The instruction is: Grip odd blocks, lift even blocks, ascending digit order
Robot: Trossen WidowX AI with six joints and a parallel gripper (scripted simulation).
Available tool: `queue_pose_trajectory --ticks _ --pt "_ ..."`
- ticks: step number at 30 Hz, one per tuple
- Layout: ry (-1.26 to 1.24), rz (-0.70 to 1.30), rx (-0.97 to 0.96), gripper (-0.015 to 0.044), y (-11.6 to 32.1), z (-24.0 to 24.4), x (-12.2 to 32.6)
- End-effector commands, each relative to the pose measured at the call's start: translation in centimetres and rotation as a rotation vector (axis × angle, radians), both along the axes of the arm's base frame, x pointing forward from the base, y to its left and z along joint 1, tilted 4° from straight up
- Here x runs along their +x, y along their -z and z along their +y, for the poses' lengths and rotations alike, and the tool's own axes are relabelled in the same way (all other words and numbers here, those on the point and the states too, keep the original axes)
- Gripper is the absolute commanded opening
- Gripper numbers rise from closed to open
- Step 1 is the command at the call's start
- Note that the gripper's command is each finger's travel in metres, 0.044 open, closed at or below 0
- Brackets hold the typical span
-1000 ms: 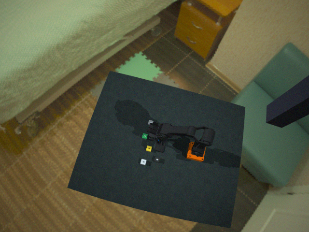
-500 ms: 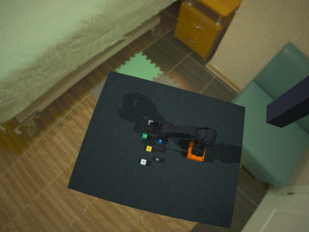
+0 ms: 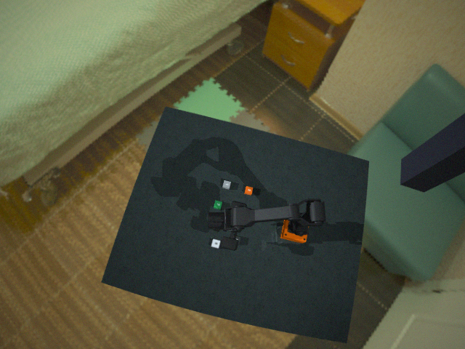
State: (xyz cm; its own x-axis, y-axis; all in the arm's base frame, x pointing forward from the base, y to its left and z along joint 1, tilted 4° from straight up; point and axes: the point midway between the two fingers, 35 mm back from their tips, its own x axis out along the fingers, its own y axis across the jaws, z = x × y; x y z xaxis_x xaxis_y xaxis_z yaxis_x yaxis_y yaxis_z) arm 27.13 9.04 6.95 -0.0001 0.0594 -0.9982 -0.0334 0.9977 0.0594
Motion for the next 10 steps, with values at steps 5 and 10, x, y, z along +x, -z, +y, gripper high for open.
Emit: queue_pose_trajectory --ticks 5,10 --pt "-0.001 0.011 0.019 0.0400 -4.5 10.4 -2.7" --pt "0.004 0.012 0.019 0.0400 -4.9 11.1 -3.1"
